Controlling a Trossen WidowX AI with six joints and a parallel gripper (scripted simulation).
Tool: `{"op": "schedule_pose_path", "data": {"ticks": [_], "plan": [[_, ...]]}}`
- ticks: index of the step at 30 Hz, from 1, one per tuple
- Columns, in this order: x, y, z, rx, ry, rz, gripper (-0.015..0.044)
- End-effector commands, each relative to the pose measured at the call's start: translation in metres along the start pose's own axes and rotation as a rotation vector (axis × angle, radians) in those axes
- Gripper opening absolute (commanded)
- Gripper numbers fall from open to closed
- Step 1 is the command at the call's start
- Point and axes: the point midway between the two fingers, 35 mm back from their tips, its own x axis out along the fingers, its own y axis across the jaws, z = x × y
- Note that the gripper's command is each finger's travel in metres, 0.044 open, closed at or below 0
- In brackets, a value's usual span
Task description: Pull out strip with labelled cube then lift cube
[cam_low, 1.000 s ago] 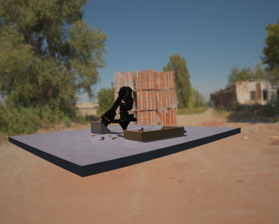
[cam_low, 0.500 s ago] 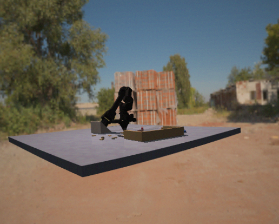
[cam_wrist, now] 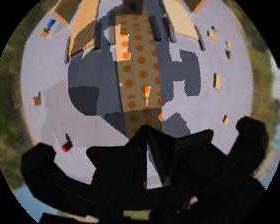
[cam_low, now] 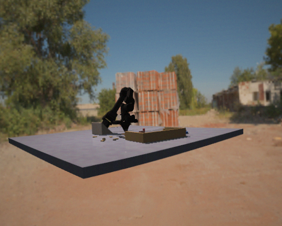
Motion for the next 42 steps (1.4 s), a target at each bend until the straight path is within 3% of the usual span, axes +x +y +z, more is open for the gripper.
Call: {"op": "schedule_pose_path", "data": {"ticks": [1,4,7,12,24,42], "plan": [[-0.009,0.000,0.001,0.003,0.005,-0.003,0.0000],[-0.039,0.000,0.002,0.011,0.022,-0.006,0.0000],[-0.042,0.000,0.002,0.012,0.024,-0.005,0.0000],[-0.040,-0.001,0.027,0.137,0.022,-0.007,0.0131],[-0.043,-0.004,0.068,0.138,0.020,-0.007,0.0440],[-0.048,-0.008,0.135,0.135,0.016,-0.007,0.0440]]}}
